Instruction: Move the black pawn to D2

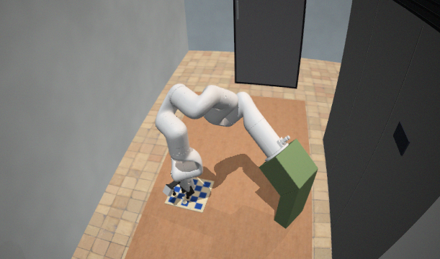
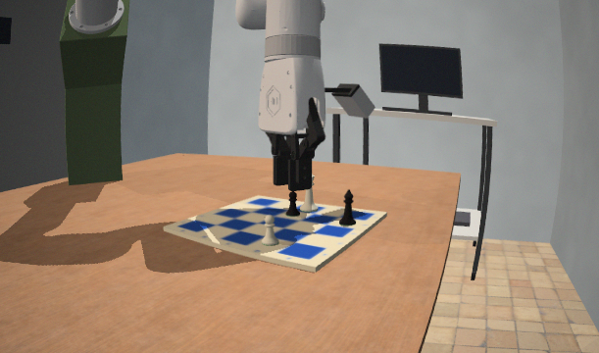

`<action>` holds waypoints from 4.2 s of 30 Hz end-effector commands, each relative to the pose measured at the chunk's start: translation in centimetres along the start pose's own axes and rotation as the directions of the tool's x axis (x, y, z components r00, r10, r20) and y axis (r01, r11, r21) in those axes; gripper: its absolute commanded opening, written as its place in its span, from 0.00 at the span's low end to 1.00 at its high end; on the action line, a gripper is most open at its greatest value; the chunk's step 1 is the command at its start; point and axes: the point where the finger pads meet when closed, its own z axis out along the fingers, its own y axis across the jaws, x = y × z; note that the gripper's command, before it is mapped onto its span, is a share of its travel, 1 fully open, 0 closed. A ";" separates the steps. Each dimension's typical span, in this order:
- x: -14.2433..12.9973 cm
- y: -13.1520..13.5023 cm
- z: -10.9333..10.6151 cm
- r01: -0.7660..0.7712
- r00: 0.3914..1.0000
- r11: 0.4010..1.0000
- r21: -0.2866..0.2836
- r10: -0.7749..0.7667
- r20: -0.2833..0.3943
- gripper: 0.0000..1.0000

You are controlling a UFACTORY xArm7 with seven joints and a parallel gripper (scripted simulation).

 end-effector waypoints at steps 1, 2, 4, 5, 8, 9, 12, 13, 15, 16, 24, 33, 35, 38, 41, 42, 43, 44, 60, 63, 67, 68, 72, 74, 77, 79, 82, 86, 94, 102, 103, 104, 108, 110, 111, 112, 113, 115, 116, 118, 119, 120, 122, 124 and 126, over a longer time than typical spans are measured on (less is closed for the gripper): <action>0.1 0.0 -0.1 0.000 1.000 1.000 -0.001 0.000 -0.002 0.34; 0.1 0.0 -0.1 0.000 1.000 1.000 -0.001 0.000 -0.002 0.34; 0.1 0.0 -0.1 0.000 1.000 1.000 -0.001 0.000 -0.002 0.34; 0.1 0.0 -0.1 0.000 1.000 1.000 -0.001 0.000 -0.002 0.34; 0.1 0.0 -0.1 0.000 1.000 1.000 -0.001 0.000 -0.002 0.34; 0.1 0.0 -0.1 0.000 1.000 1.000 -0.001 0.000 -0.002 0.34; 0.2 0.0 -0.1 0.000 1.000 1.000 -0.001 0.000 -0.002 0.34; 0.2 0.1 -0.1 0.000 1.000 1.000 -0.001 0.000 -0.002 0.34; 0.2 0.1 -0.1 0.000 1.000 1.000 -0.001 0.000 -0.002 0.34; 0.2 0.1 -0.1 0.000 1.000 1.000 -0.001 0.000 -0.002 0.34; 0.2 0.1 -0.1 0.000 1.000 1.000 -0.001 0.000 -0.002 0.34; 0.2 0.1 -0.1 0.000 1.000 1.000 -0.001 0.000 -0.002 0.34; 0.2 0.1 -0.1 0.000 1.000 1.000 -0.001 0.000 -0.002 0.34; 0.2 0.1 -0.1 0.000 1.000 1.000 -0.001 0.000 -0.002 0.34; 0.2 0.1 -0.1 0.000 1.000 1.000 -0.001 0.000 -0.002 0.34; 0.2 0.1 -0.1 0.000 1.000 1.000 -0.001 0.000 -0.002 0.34; 0.2 0.1 -0.1 0.000 1.000 1.000 -0.001 0.000 -0.002 0.34; 0.2 0.1 -0.1 0.000 1.000 1.000 -0.001 0.000 -0.002 0.34; 0.2 0.1 0.2 0.000 1.000 1.000 -0.001 0.000 -0.002 0.34; 0.2 0.1 0.6 0.000 1.000 1.000 -0.001 0.000 -0.002 0.34; 0.2 0.1 1.3 0.000 1.000 1.000 -0.001 0.000 -0.002 0.34; 0.2 0.1 1.5 0.000 1.000 1.000 -0.001 0.000 -0.002 0.34; 0.2 0.1 2.3 0.000 1.000 1.000 -0.001 0.000 -0.002 0.34; 0.2 0.1 2.3 0.000 1.000 1.000 -0.001 0.000 -0.002 0.34; 0.2 0.1 2.8 0.000 1.000 1.000 -0.001 0.000 -0.002 0.34; 0.2 0.1 3.0 0.000 1.000 1.000 -0.001 0.000 -0.002 0.34; 0.2 0.1 3.2 0.000 1.000 1.000 -0.001 0.000 -0.002 0.34; 0.2 0.1 3.2 0.000 1.000 1.000 -0.001 0.000 -0.002 0.34; 0.2 0.1 3.2 0.000 1.000 1.000 -0.001 0.000 -0.002 0.34; 0.2 0.1 3.2 0.000 1.000 1.000 -0.001 0.000 -0.002 0.34; 0.2 0.1 3.2 0.000 1.000 1.000 -0.001 0.000 -0.002 0.34; 0.2 0.1 3.2 0.000 1.000 1.000 -0.001 0.000 -0.002 0.34; 0.2 0.1 3.2 0.000 1.000 1.000 -0.001 0.000 -0.002 0.34; 0.2 0.1 3.2 0.000 1.000 1.000 -0.001 0.000 -0.002 0.34; 0.2 0.1 3.2 0.000 1.000 1.000 -0.001 0.000 -0.002 0.34; 0.2 0.1 3.2 0.000 1.000 1.000 -0.001 0.000 -0.002 0.34; 0.2 0.1 3.2 0.000 1.000 1.000 -0.001 0.000 -0.002 0.34; 0.2 0.1 3.2 0.000 1.000 1.000 -0.001 0.000 -0.002 0.34; 0.2 0.1 3.2 0.000 1.000 1.000 -0.001 0.000 -0.002 0.34; 0.2 0.1 3.2 0.000 1.000 1.000 -0.001 0.000 -0.002 0.34; 0.2 0.1 3.2 0.000 1.000 1.000 -0.001 0.000 -0.002 0.34; 0.2 0.1 3.2 0.000 1.000 1.000 -0.001 0.000 -0.002 0.00; 0.2 0.1 3.2 0.000 1.000 1.000 -0.001 0.000 -0.002 0.00; 0.2 0.1 3.2 0.000 1.000 1.000 -0.001 0.000 -0.002 0.00; 0.2 0.1 3.2 0.000 1.000 1.000 -0.001 0.000 -0.002 0.00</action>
